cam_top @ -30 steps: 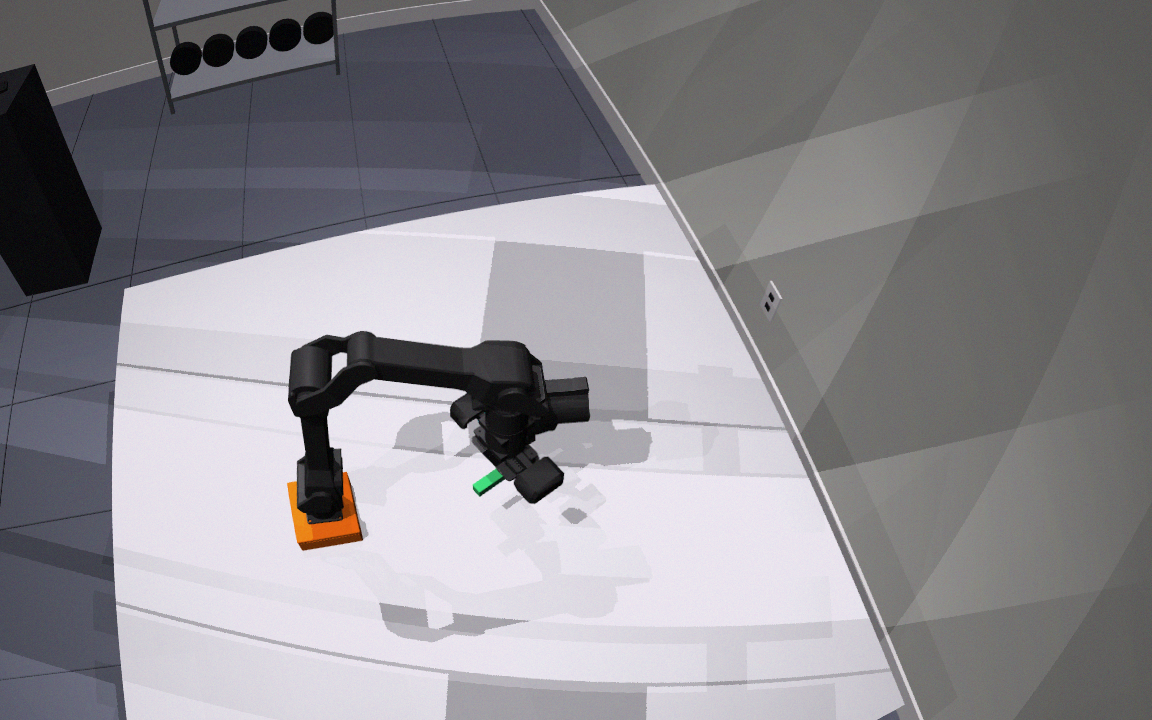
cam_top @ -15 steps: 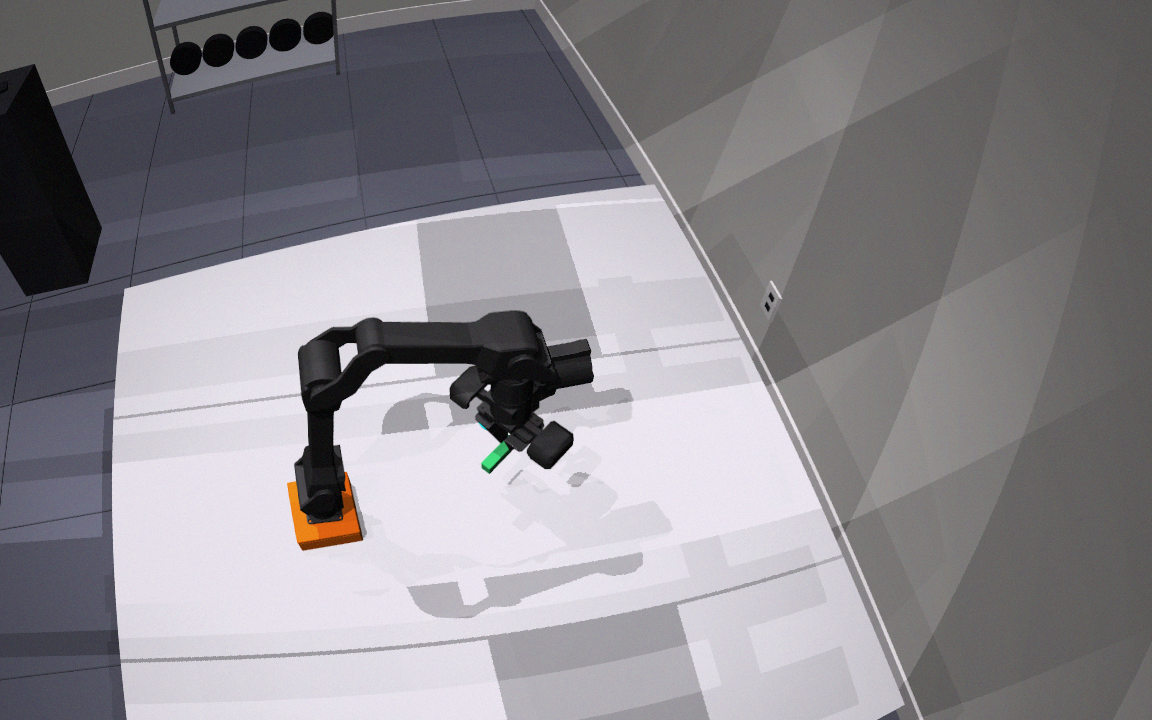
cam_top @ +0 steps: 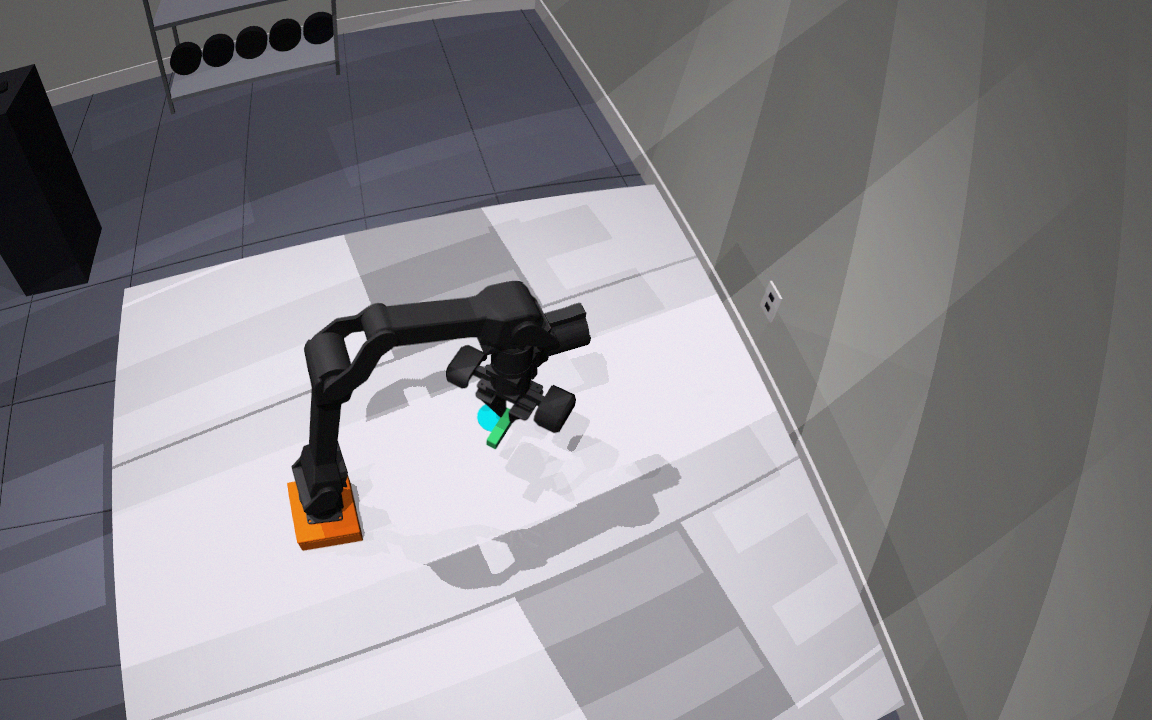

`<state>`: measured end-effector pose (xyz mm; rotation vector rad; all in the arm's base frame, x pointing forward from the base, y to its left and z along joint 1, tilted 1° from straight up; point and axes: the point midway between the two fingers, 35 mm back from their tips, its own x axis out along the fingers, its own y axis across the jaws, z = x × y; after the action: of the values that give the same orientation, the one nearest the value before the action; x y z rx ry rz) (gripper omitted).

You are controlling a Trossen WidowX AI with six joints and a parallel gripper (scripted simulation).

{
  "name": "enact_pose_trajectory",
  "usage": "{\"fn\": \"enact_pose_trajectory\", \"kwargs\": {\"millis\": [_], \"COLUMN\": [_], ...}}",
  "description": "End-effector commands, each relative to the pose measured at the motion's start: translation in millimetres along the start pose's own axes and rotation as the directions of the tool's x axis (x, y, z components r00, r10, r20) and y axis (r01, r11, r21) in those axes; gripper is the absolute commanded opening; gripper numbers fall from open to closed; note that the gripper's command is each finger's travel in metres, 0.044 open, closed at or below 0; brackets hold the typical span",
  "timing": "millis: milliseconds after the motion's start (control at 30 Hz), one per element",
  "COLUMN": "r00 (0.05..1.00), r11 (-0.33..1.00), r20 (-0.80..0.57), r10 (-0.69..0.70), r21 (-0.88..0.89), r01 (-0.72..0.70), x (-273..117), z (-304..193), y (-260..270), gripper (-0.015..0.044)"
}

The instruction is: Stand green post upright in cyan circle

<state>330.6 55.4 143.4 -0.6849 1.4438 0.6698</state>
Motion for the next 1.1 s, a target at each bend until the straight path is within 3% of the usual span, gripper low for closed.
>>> {"fn": "enact_pose_trajectory", "kwargs": {"millis": [0, 800, 1067], "r00": [1.0, 1.0, 0.999], "r11": [0.999, 0.936, 0.939], "r20": [0.004, 0.008, 0.039], "r10": [-0.001, 0.004, 0.018], "r21": [-0.047, -0.351, -0.344], "r01": [0.001, -0.001, -0.003], "x": [-2, -6, -2], "z": [9, 67, 72], "y": [5, 58, 58], "gripper": [0.0023, 0.0023, 0.0023]}}
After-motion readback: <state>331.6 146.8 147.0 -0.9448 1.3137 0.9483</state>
